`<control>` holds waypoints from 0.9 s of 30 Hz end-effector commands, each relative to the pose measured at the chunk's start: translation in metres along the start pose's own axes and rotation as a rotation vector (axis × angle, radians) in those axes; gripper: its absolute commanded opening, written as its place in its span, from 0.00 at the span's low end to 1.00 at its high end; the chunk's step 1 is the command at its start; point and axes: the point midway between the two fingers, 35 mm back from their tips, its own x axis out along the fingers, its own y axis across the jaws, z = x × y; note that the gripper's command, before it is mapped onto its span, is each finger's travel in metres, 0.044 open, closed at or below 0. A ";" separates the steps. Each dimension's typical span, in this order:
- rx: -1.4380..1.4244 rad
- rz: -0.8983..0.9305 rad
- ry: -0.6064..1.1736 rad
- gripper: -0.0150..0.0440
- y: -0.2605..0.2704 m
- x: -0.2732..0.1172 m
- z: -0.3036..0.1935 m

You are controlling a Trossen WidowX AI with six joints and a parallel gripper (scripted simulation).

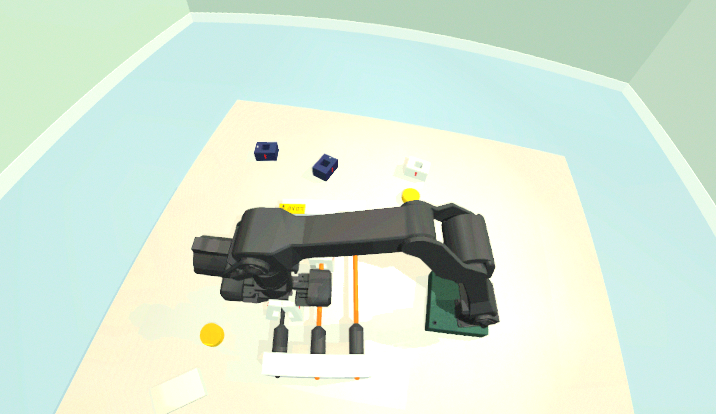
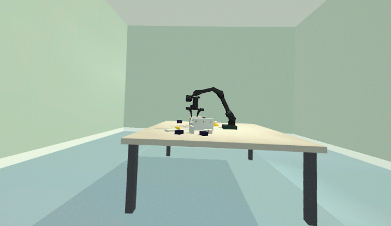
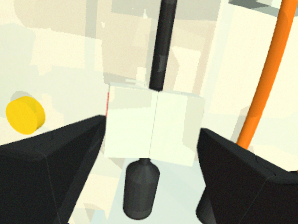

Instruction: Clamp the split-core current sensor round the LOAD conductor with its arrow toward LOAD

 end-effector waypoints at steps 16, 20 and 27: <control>-0.001 0.006 -0.002 1.00 0.001 0.018 -0.001; -0.003 0.008 -0.003 1.00 0.000 0.036 -0.002; -0.003 0.008 -0.003 1.00 0.000 0.041 -0.002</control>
